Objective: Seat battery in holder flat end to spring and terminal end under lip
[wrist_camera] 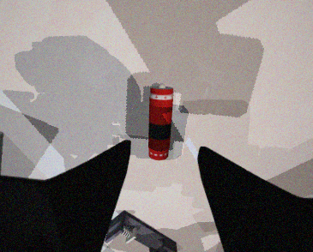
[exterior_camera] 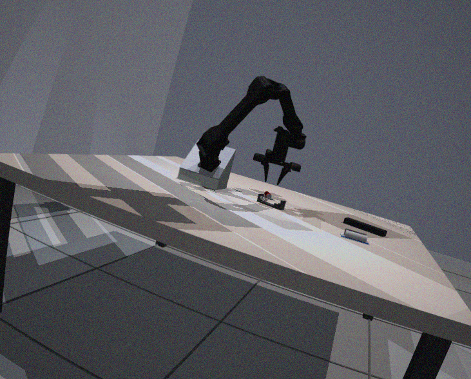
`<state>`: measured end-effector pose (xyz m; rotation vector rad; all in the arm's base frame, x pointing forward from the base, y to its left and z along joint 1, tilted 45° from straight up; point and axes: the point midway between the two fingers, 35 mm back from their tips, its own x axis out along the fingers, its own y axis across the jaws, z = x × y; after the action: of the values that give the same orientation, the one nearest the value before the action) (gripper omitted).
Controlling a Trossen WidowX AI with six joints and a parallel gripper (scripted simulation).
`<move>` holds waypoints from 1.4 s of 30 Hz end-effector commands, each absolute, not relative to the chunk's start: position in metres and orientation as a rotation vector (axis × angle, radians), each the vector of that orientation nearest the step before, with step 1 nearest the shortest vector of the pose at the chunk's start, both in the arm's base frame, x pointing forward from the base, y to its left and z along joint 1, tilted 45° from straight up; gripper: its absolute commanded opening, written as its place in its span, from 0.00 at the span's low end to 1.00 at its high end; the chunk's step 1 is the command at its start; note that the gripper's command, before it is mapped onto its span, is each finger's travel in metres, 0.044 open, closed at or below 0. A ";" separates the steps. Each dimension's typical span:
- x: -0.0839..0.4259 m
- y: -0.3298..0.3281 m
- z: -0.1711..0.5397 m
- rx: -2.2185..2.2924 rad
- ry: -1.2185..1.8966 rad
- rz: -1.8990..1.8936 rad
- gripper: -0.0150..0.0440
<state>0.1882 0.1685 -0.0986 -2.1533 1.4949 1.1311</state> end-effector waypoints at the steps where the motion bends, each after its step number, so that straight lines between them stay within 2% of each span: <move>1: 0.187 0.164 -0.103 -2.201 1.492 1.183 0.64; 39: 0.195 0.129 -0.139 -2.203 1.493 1.180 0.64; 42: 0.195 0.129 -0.139 -2.203 1.493 1.180 0.50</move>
<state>0.1967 0.1335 -0.1362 -2.1889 1.4839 1.1737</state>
